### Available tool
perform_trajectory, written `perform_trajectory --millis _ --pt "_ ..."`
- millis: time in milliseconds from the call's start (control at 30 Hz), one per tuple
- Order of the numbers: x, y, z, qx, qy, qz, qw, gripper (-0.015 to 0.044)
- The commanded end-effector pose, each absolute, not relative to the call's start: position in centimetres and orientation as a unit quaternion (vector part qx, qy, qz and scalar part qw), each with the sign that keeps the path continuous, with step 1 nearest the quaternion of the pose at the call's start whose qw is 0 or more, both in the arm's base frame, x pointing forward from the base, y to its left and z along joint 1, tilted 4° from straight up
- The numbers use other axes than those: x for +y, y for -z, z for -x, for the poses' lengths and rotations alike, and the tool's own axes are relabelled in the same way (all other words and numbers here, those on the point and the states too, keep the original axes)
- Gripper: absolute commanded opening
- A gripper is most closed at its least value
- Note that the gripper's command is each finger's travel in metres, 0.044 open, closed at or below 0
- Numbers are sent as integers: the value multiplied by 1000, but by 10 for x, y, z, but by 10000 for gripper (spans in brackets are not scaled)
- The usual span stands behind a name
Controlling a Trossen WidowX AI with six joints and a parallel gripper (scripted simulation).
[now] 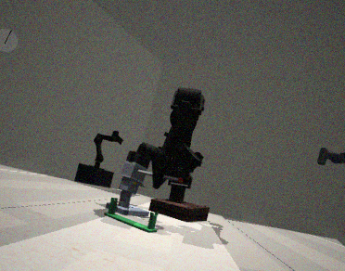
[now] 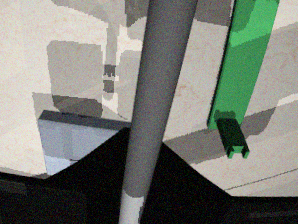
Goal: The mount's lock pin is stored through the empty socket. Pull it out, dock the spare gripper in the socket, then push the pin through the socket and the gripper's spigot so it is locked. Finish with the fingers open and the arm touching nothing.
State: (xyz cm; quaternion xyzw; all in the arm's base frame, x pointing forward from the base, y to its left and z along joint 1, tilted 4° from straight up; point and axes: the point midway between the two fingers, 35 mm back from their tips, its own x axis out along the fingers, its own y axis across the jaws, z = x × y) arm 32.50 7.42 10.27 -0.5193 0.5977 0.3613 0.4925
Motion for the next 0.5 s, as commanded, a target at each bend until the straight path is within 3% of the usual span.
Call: perform_trajectory --millis 0,467 --pt "76 -104 -315 597 -360 515 498 0" --pt "76 -57 -319 600 -360 511 499 0"
